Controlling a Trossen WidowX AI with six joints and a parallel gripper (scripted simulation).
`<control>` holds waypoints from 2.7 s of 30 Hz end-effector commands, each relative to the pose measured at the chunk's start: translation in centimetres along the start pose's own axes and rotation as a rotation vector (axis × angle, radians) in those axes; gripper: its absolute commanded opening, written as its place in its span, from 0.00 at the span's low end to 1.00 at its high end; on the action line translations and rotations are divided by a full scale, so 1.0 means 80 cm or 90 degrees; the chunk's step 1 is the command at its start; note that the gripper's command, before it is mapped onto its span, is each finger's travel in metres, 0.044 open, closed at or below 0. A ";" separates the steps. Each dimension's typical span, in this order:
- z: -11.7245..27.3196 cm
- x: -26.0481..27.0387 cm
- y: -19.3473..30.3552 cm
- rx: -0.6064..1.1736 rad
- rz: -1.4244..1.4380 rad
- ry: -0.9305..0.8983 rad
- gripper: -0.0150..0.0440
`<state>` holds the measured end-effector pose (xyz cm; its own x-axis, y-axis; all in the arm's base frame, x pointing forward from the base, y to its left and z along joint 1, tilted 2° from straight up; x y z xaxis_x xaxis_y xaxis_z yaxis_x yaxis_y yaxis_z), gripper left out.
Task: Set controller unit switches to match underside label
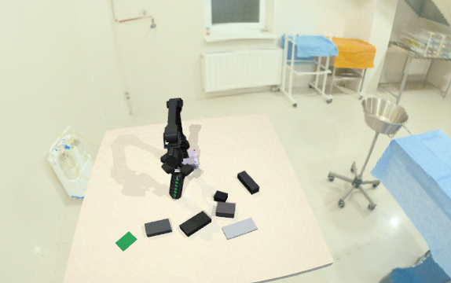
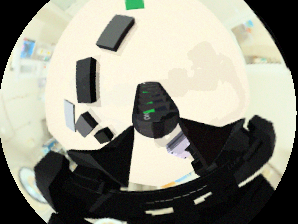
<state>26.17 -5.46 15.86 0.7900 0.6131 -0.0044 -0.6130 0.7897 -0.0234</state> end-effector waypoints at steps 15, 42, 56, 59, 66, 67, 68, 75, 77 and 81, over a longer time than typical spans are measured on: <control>-0.015 -0.001 0.020 0.014 -0.003 0.004 0.83; -0.027 -0.001 0.043 0.015 -0.003 0.004 0.83; -0.035 -0.001 0.055 0.015 -0.003 0.004 0.83; -0.036 -0.001 0.057 0.015 -0.003 0.004 0.83; -0.040 -0.001 0.062 0.016 -0.003 0.004 0.83; -0.041 -0.001 0.063 0.016 -0.003 0.004 0.83; -0.042 -0.001 0.064 0.016 -0.003 0.004 0.83; -0.046 -0.001 0.069 0.016 -0.003 0.004 0.83; -0.047 -0.001 0.070 0.016 -0.003 0.004 0.83; -0.050 -0.001 0.073 0.016 -0.003 0.004 0.83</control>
<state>22.85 -0.60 12.34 0.7813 0.6240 0.0078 -0.6241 0.7812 0.0147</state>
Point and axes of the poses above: the point midway between the two fingers, 35 mm back from their tips, its own z axis back along the fingers, its own x axis across the jaws, y = z × x, the point moved 4 cm from there along z, back along the fingers
